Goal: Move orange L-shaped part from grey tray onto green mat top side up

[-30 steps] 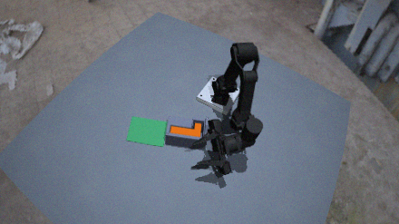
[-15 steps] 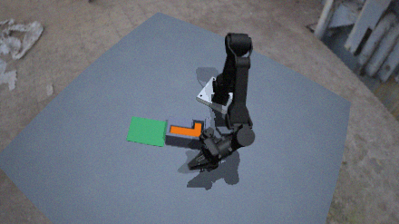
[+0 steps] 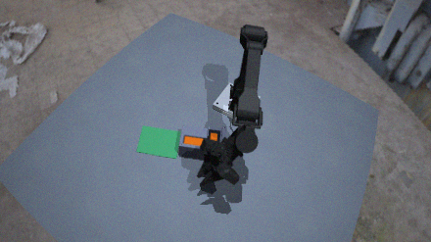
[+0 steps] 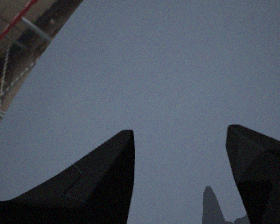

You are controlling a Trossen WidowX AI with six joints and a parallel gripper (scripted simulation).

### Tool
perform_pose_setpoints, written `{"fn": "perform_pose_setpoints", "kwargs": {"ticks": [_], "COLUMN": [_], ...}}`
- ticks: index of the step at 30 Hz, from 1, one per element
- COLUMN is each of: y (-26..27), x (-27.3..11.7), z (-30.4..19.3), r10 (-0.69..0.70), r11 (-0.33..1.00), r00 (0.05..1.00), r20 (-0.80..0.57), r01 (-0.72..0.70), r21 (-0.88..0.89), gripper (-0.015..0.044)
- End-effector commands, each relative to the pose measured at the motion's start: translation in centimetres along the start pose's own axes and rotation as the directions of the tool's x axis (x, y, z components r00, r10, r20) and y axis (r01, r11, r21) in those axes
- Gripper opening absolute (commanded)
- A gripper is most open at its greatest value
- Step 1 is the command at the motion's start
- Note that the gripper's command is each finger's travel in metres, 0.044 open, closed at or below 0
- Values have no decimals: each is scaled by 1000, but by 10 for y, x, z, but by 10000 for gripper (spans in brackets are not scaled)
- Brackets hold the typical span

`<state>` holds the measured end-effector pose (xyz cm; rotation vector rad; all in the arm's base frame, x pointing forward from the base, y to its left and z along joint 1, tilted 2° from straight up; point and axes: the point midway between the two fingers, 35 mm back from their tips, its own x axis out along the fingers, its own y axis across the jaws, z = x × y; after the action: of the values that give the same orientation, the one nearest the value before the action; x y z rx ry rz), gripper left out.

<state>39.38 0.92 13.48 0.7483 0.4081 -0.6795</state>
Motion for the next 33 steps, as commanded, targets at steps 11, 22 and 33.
{"fn": "perform_pose_setpoints", "kwargs": {"ticks": [11,22,33], "y": [-76,-118,-118], "x": [-90,-141,-141], "z": [8,4,4], "r10": [-312,-479,-479], "r11": [531,319,319], "r00": [783,596,596], "r20": [-538,-644,-644], "r01": [-326,-565,-565], "r21": [-782,-761,-761], "gripper": [180,180,180]}}
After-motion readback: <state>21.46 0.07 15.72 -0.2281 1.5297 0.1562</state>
